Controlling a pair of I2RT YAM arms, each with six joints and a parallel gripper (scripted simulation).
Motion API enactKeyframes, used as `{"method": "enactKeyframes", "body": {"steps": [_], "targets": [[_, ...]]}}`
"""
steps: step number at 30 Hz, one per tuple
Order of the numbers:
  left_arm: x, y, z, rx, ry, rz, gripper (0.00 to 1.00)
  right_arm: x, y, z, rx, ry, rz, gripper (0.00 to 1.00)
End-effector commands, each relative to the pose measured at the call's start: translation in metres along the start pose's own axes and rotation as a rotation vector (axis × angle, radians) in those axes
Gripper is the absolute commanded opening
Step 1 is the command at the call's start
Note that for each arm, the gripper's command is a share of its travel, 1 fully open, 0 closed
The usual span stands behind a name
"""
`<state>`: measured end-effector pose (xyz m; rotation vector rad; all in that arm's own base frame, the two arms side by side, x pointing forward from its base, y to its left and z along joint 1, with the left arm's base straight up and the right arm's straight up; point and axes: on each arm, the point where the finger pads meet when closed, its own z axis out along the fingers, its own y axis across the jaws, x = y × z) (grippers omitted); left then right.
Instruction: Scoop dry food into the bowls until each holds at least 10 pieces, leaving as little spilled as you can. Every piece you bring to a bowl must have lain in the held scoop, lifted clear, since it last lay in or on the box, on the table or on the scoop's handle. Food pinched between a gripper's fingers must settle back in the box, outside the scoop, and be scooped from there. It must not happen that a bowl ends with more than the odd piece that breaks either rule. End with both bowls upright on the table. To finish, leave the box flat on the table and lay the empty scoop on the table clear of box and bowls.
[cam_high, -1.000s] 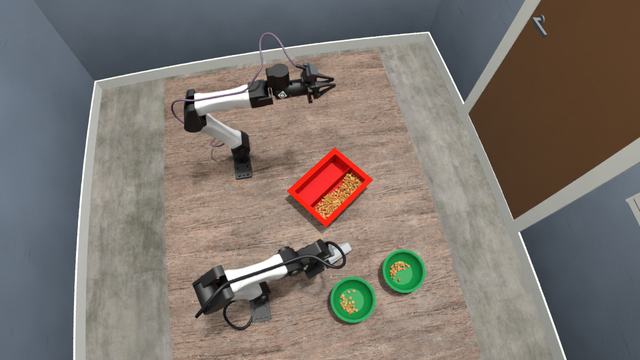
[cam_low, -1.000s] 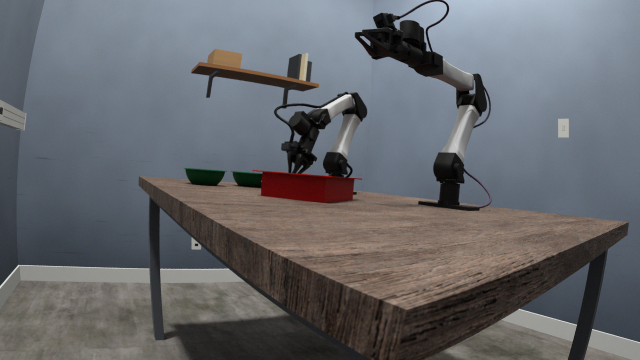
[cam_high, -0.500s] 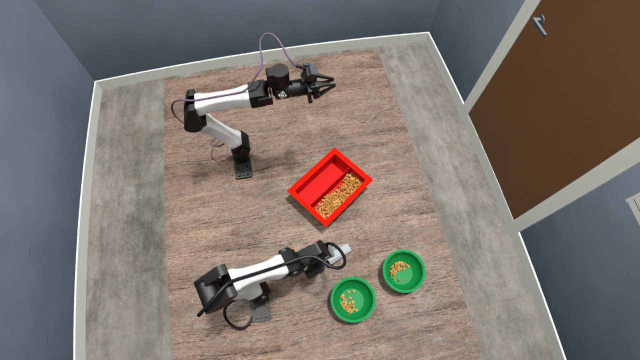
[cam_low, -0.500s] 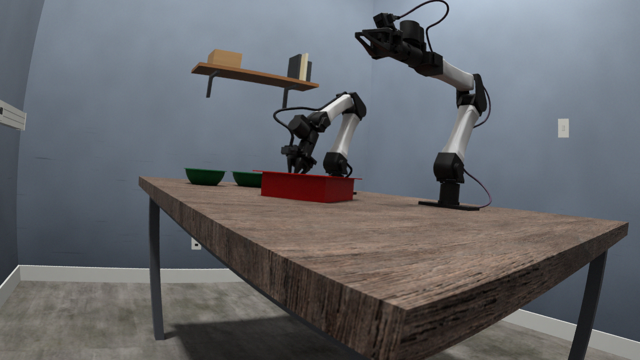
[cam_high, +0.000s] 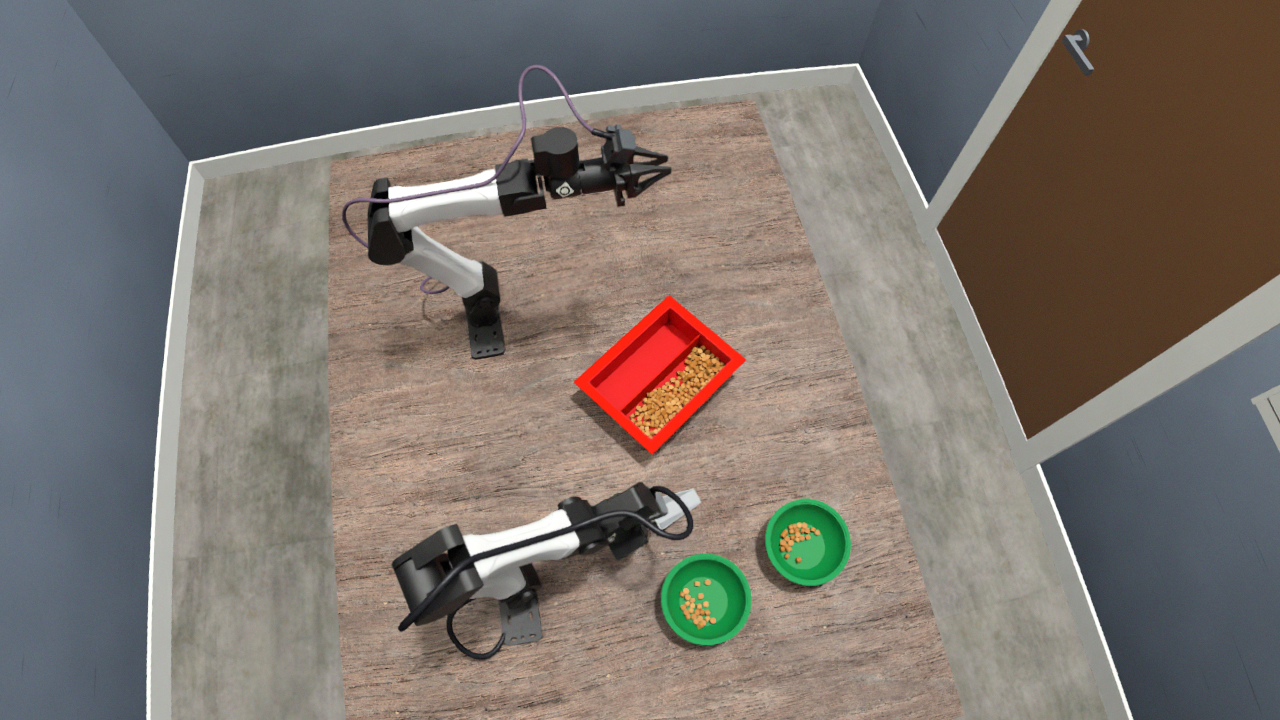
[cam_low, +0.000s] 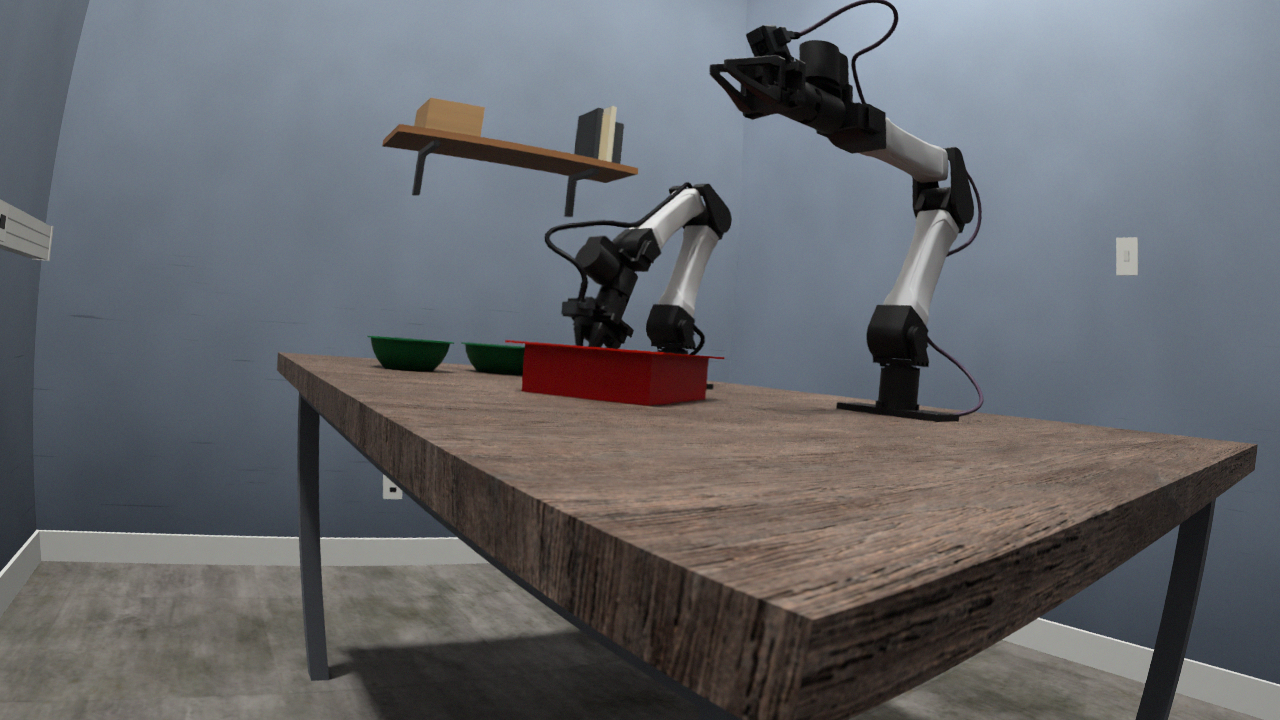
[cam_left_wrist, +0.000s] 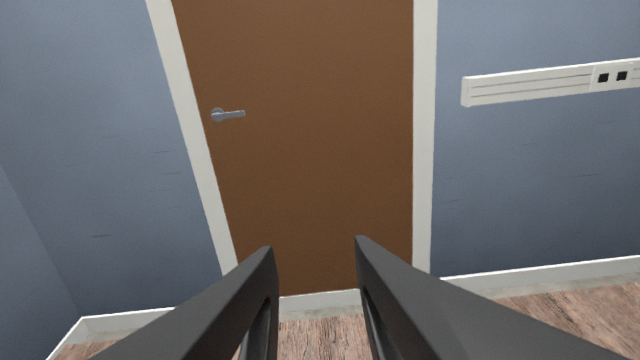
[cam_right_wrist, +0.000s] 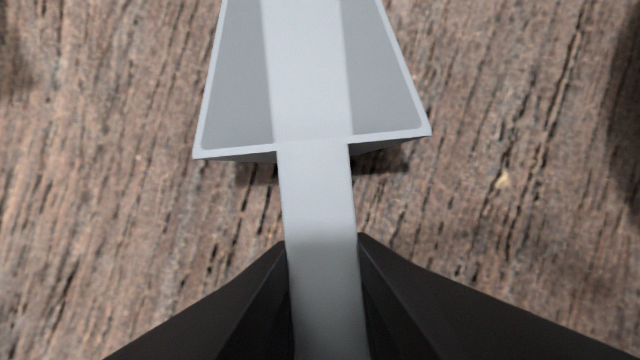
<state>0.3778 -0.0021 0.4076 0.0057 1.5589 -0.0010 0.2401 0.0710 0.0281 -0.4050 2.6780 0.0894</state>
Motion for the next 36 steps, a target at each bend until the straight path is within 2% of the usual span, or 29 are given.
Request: {"method": "enactKeyframes", "body": {"steps": [1, 3, 5, 7, 8, 23, 24, 36], "targets": [[-0.023, -0.002, -0.003, 0.007, -0.054, -0.004, 0.27, -0.009, 0.003, 0.003, -0.015, -0.038, -0.015, 0.00], [-0.023, -0.002, -0.003, 0.007, -0.054, -0.004, 0.27, -0.010, 0.002, 0.004, -0.011, -0.042, -0.010, 0.00], [-0.023, -0.002, -0.003, 0.007, -0.054, -0.004, 0.27, -0.028, 0.002, -0.009, -0.007, -0.093, -0.003, 0.00], [-0.023, -0.002, -0.003, 0.007, -0.054, -0.004, 0.27, -0.025, 0.003, -0.005, -0.011, -0.076, -0.011, 0.00], [-0.023, -0.002, -0.003, 0.007, -0.054, -0.004, 0.27, -0.025, 0.003, -0.005, -0.011, -0.073, -0.010, 0.33], [-0.023, -0.002, -0.003, 0.007, -0.054, -0.004, 0.27, -0.026, 0.002, -0.005, -0.011, -0.078, -0.010, 0.33], [-0.023, -0.002, -0.003, 0.007, -0.054, -0.004, 0.27, -0.023, 0.002, -0.012, -0.011, -0.068, -0.009, 0.33], [-0.023, -0.002, -0.003, 0.007, -0.054, -0.004, 0.27, -0.028, 0.002, -0.017, -0.011, -0.077, -0.010, 0.33]]}}
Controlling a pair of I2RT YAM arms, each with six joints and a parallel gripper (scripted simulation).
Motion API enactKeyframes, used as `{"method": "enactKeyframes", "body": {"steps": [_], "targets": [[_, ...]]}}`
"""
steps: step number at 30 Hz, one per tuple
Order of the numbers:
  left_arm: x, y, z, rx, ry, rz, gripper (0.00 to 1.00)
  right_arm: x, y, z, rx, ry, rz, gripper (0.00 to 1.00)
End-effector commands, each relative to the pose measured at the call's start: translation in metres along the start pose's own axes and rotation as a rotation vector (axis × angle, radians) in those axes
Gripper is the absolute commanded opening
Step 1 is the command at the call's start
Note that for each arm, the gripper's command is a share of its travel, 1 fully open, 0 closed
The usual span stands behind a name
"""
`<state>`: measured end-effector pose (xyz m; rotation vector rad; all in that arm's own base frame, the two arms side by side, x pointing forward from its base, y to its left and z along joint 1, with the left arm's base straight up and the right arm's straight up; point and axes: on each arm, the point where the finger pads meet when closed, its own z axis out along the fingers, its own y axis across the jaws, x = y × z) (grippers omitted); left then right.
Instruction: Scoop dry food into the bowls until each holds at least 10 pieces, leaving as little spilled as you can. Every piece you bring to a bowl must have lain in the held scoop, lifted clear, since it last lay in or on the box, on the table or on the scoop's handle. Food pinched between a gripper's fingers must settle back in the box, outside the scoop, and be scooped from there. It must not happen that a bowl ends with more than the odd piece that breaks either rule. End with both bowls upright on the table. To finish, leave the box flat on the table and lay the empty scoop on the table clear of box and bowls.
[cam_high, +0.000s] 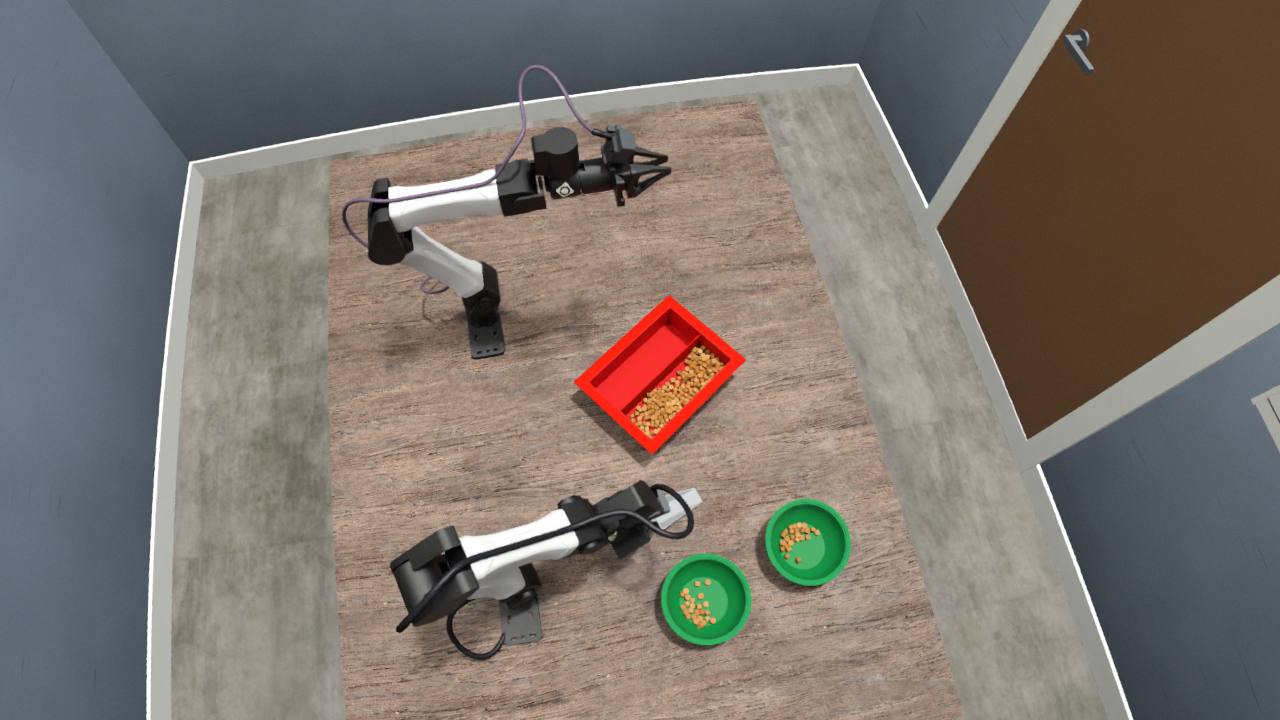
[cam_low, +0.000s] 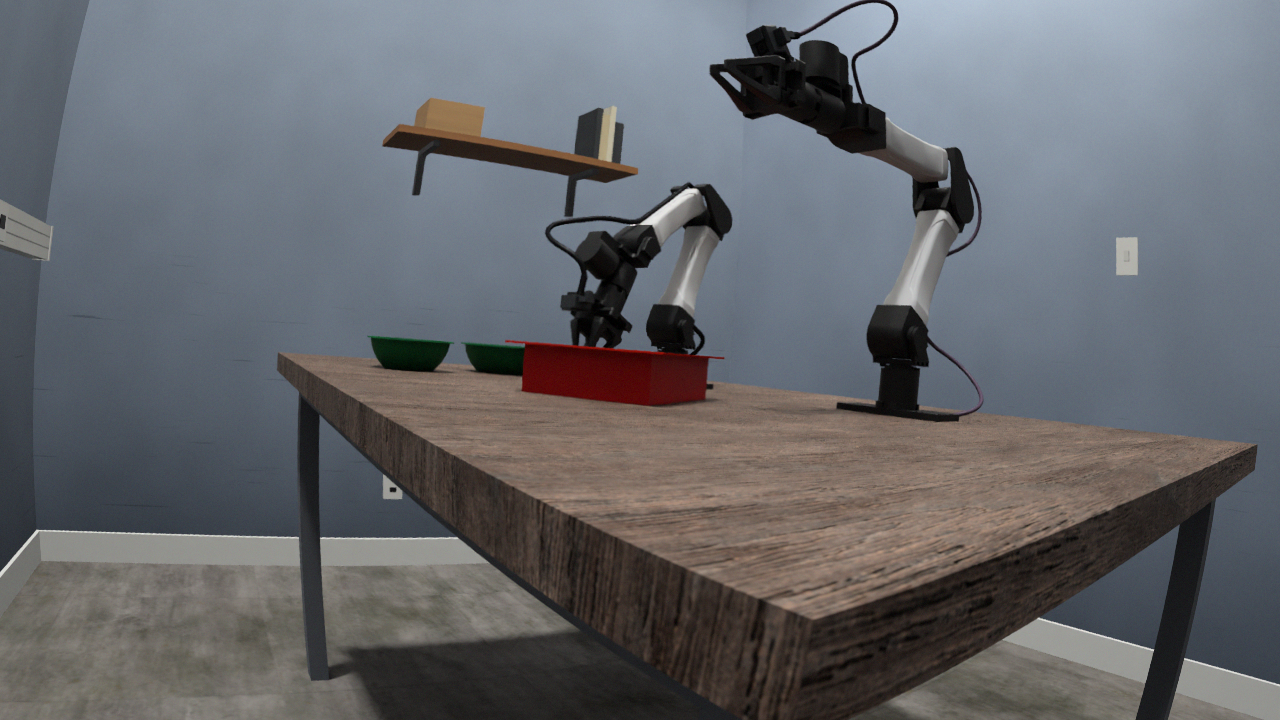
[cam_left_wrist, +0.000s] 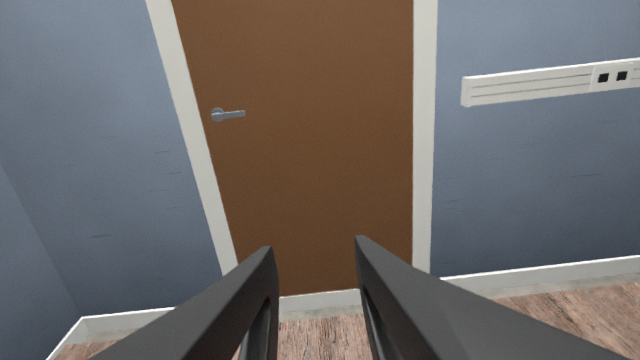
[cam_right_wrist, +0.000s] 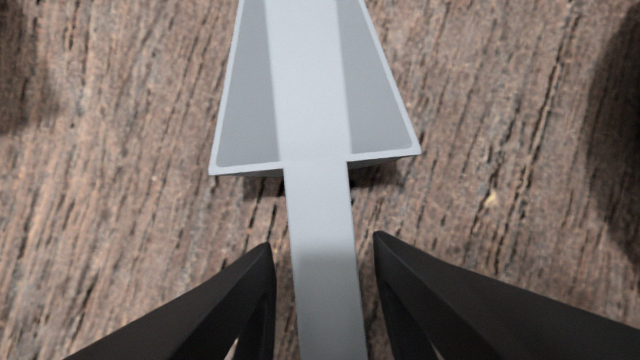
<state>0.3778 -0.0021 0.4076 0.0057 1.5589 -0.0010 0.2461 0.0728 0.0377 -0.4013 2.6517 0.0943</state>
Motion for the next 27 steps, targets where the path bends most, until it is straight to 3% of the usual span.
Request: {"method": "enactKeyframes", "body": {"steps": [1, 5, 6, 14, 16, 19, 27], "targets": [[-0.023, -0.002, -0.003, 0.007, -0.054, -0.004, 0.27, -0.012, 0.003, -0.019, -0.011, -0.009, -0.009, 0.33], [-0.023, -0.002, -0.003, 0.007, -0.054, -0.004, 0.27, -0.019, 0.003, -0.036, -0.011, 0.000, -0.009, 0.33], [-0.023, -0.002, -0.003, 0.007, -0.054, -0.004, 0.27, -0.032, 0.003, -0.035, -0.011, -0.053, -0.009, 0.33], [-0.023, -0.002, -0.003, 0.007, -0.054, -0.004, 0.27, -0.031, 0.003, -0.063, -0.011, -0.008, -0.009, 0.33], [-0.023, -0.002, -0.003, 0.007, -0.054, -0.004, 0.27, -0.041, 0.003, -0.061, -0.011, -0.054, -0.009, 0.33], [-0.023, -0.002, -0.003, 0.007, -0.054, -0.004, 0.27, -0.021, 0.003, -0.049, -0.011, -0.005, -0.009, 0.33], [-0.023, -0.002, -0.003, 0.007, -0.054, -0.004, 0.27, -0.030, 0.003, -0.048, -0.011, -0.018, -0.009, 0.33]]}}
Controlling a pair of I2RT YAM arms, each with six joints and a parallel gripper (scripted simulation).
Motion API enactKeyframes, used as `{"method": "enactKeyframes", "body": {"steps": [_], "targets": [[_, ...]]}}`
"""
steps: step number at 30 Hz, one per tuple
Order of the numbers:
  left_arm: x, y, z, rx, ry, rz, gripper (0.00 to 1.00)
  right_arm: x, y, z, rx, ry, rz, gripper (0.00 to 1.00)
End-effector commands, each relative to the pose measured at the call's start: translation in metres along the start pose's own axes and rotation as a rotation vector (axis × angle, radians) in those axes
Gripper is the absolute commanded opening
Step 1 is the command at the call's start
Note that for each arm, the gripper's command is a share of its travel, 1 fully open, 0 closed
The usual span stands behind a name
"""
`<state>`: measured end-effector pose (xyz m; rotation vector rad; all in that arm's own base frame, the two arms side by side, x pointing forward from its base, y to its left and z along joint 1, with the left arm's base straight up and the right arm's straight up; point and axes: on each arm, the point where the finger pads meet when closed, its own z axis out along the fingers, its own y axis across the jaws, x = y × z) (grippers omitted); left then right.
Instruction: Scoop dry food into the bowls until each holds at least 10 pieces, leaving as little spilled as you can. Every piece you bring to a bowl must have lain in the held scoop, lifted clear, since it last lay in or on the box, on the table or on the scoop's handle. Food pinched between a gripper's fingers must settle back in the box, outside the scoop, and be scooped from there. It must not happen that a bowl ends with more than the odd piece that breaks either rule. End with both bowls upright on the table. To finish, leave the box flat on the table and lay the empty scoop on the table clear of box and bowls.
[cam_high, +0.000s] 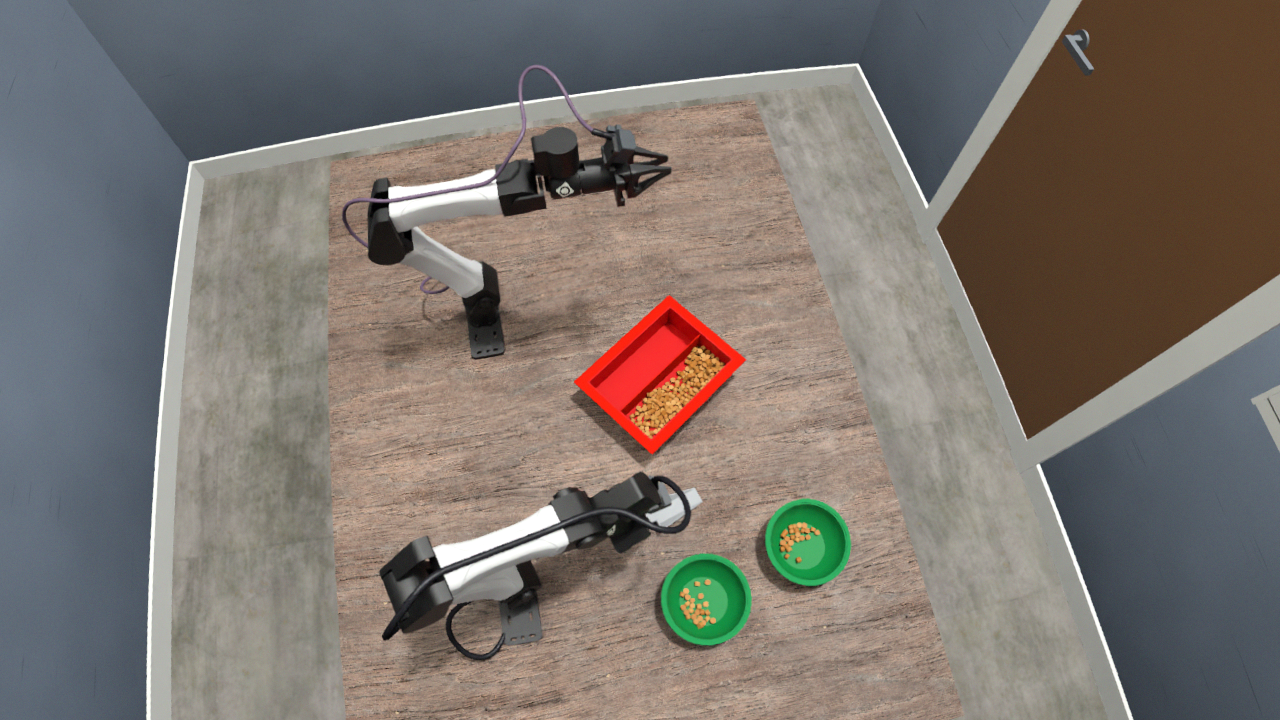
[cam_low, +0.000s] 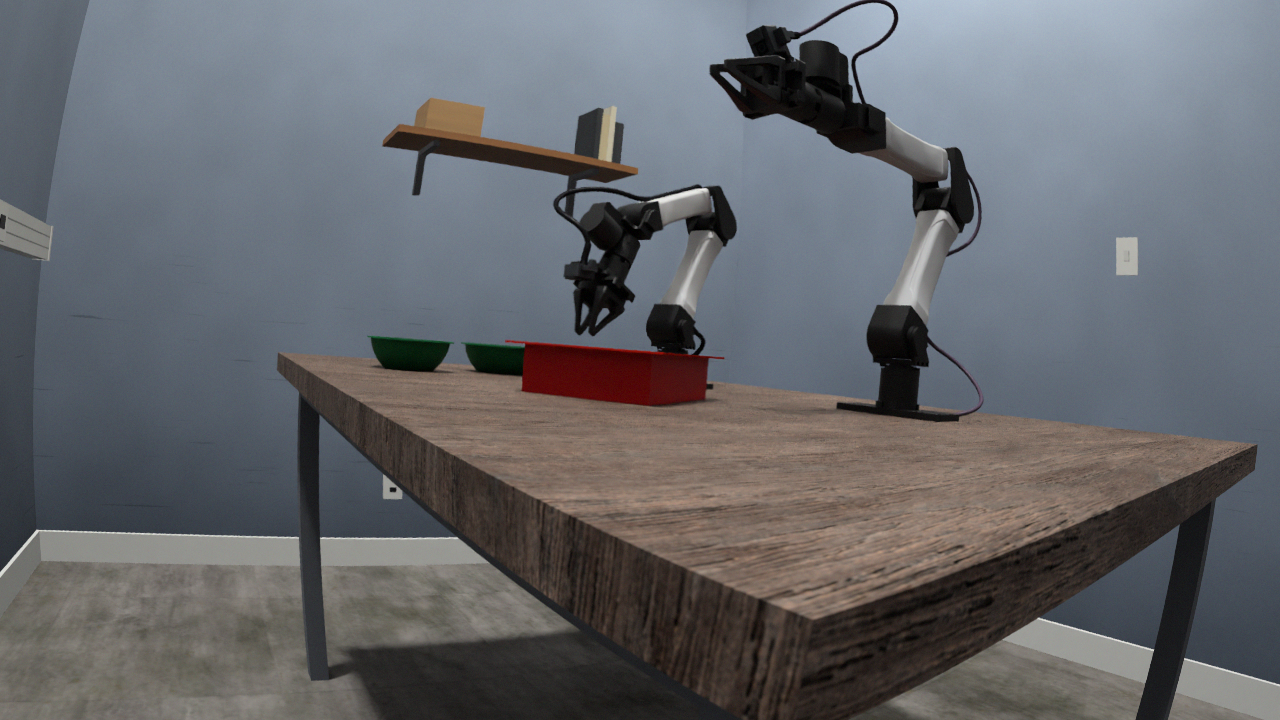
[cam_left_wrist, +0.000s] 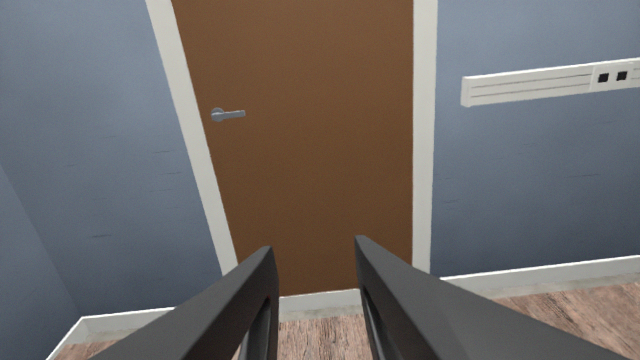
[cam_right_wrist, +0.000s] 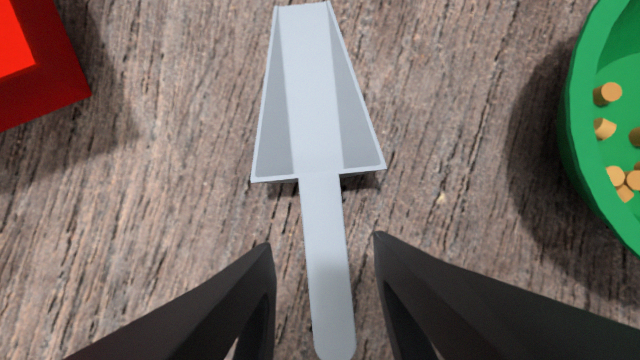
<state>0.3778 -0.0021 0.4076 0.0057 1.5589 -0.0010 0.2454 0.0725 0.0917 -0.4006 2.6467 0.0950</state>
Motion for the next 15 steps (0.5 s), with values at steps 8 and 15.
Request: {"method": "enactKeyframes", "body": {"steps": [8, 15], "targets": [[-0.020, 0.001, -0.002, -0.001, -0.046, -0.007, 0.27, -0.055, -0.012, -0.017, 0.027, -0.182, 0.029, 0.33], [-0.018, 0.002, 0.000, -0.005, -0.043, -0.008, 0.27, -0.090, -0.022, -0.032, 0.043, -0.305, 0.064, 0.33]]}}
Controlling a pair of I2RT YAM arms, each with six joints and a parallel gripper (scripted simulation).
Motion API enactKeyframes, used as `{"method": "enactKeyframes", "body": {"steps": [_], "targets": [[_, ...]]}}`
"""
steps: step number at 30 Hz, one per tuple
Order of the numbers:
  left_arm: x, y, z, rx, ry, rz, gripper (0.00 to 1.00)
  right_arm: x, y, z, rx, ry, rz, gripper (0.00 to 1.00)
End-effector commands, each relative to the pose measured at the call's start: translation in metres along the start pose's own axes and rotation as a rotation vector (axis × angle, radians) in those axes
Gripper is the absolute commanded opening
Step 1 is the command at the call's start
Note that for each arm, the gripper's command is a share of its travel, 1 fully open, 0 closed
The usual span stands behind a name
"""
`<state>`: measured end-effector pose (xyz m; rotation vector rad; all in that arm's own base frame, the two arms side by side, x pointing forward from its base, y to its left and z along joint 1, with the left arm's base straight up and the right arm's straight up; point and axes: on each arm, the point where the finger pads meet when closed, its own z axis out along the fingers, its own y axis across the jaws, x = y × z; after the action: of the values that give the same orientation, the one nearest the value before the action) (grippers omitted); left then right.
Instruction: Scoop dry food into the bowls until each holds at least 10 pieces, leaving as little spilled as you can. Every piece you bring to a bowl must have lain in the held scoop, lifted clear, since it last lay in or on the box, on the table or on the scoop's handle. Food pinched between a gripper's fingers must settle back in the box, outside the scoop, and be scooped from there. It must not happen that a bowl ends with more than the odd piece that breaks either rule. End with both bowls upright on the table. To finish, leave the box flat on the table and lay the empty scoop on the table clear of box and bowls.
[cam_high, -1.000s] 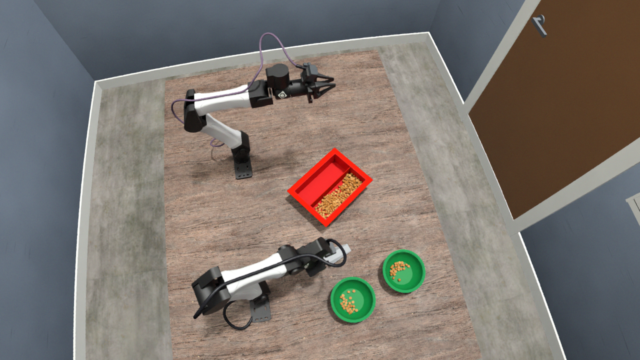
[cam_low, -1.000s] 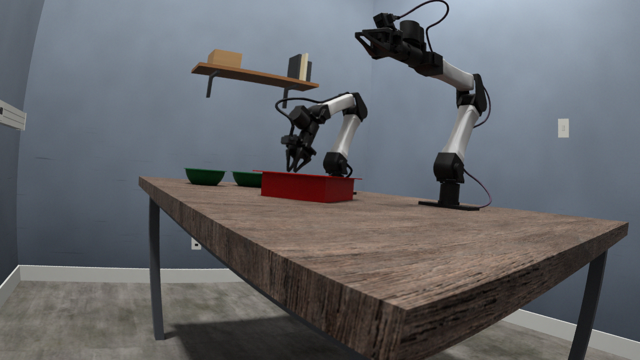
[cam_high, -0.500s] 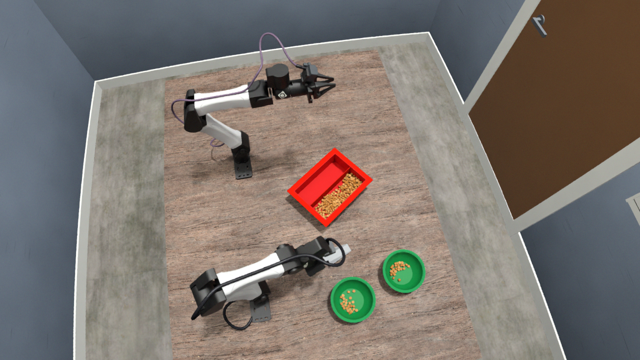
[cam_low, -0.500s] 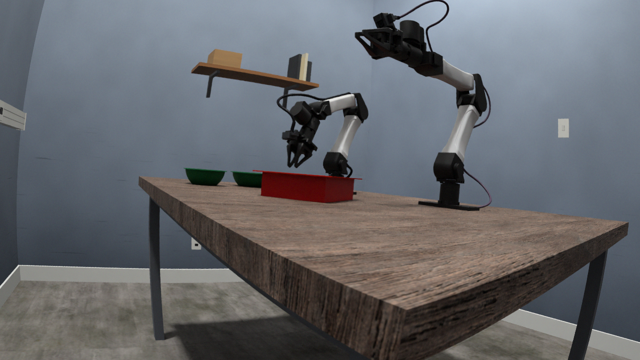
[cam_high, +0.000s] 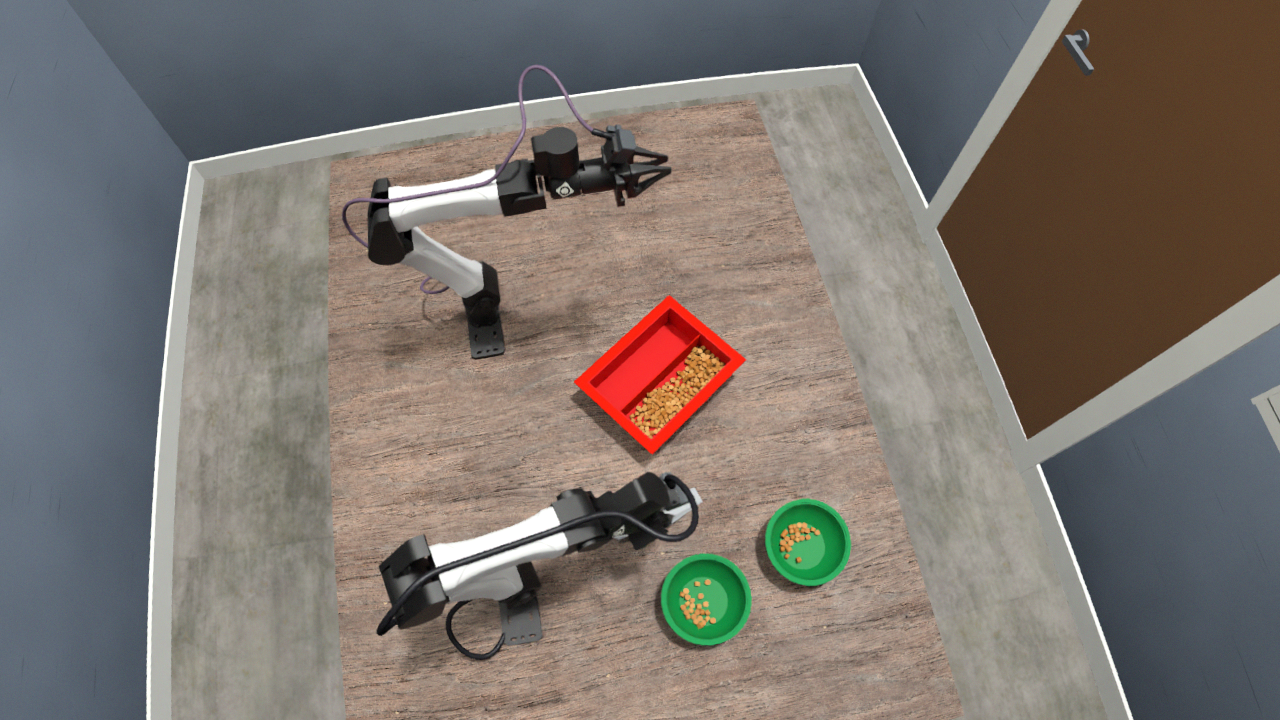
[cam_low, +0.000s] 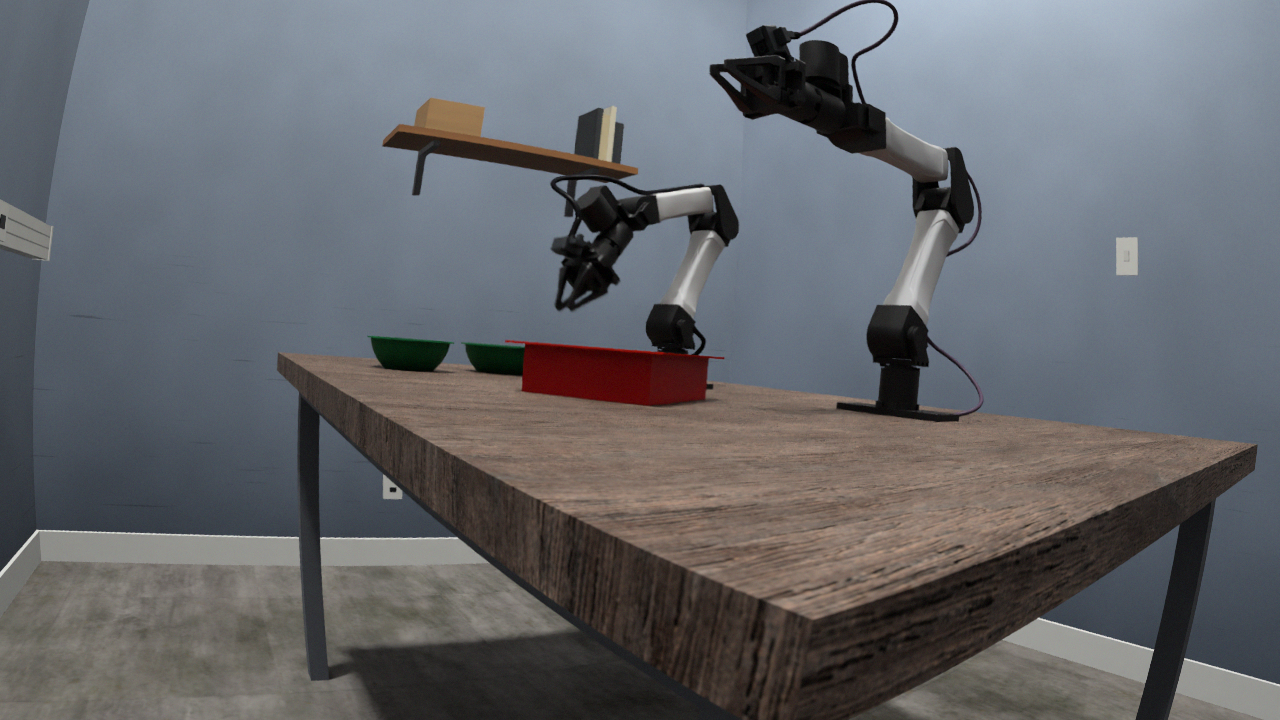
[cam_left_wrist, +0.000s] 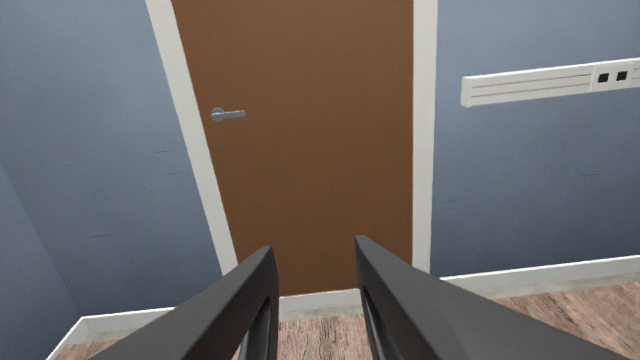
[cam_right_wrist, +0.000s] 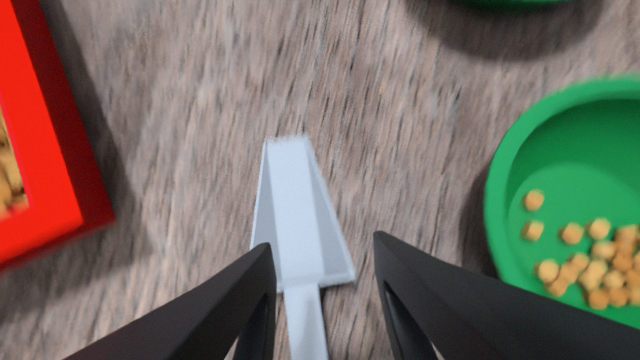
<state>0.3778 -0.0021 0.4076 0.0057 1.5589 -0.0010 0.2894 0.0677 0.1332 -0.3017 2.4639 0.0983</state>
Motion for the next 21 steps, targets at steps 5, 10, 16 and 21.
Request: {"method": "enactKeyframes", "body": {"steps": [5, 10, 16, 21], "targets": [[-0.001, 0.006, 0.000, -0.017, -0.008, -0.011, 0.27, -0.071, -0.013, -0.019, 0.034, -0.228, 0.036, 0.33], [-0.001, 0.003, 0.000, -0.011, -0.002, -0.010, 0.27, -0.104, -0.025, -0.035, 0.061, -0.344, 0.057, 0.33], [0.006, 0.002, -0.001, -0.011, 0.017, -0.013, 0.27, -0.135, -0.036, -0.054, 0.081, -0.462, 0.073, 0.33], [-0.002, 0.003, 0.000, -0.011, -0.016, -0.012, 0.27, -0.156, -0.045, -0.070, 0.102, -0.543, 0.081, 0.33]]}}
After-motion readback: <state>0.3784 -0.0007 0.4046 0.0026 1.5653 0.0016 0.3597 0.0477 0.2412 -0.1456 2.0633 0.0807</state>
